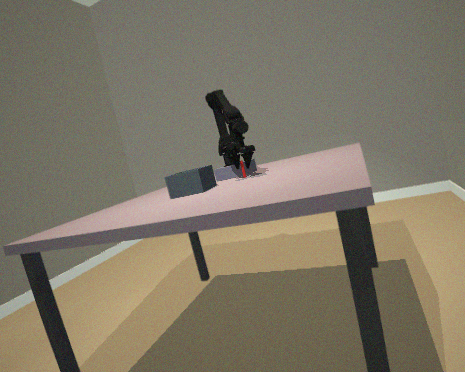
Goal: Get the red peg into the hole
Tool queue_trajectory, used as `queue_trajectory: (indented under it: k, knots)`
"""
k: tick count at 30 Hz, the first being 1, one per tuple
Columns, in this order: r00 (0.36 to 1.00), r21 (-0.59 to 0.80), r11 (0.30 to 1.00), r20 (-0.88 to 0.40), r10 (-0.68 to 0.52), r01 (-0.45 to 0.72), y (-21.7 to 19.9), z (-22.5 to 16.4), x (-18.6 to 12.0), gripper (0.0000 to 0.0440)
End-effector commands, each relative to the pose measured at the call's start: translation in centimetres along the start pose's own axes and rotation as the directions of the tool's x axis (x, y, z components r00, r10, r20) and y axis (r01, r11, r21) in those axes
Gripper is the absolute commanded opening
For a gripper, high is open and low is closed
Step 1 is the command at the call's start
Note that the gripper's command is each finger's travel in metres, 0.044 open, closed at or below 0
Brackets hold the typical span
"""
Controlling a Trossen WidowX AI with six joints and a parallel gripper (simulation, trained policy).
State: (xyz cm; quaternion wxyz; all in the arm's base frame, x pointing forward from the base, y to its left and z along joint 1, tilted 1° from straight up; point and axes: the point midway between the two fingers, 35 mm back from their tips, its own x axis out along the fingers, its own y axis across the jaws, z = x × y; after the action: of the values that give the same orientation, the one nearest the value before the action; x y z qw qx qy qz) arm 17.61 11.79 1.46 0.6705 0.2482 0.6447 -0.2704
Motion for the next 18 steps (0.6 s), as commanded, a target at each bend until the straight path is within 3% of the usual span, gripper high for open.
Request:
queue_trajectory:
  k: [1, 5, 17, 18]
  knots:
    - [1.000, 0.038, 0.999, 0.009, 0.004, -0.005, -0.1, 0.0, 0.9, 0.0417]
    - [1.000, 0.090, 0.996, -0.001, -0.002, 0.002, -0.5, -0.2, 1.8, 0.0331]
    - [0.997, 0.152, 0.988, -0.074, -0.002, 0.014, -0.5, -0.2, 2.0, 0.0018]
    - [0.998, 0.146, 0.989, -0.061, 0.004, 0.005, -0.4, 0.0, 1.8, 0.0018]
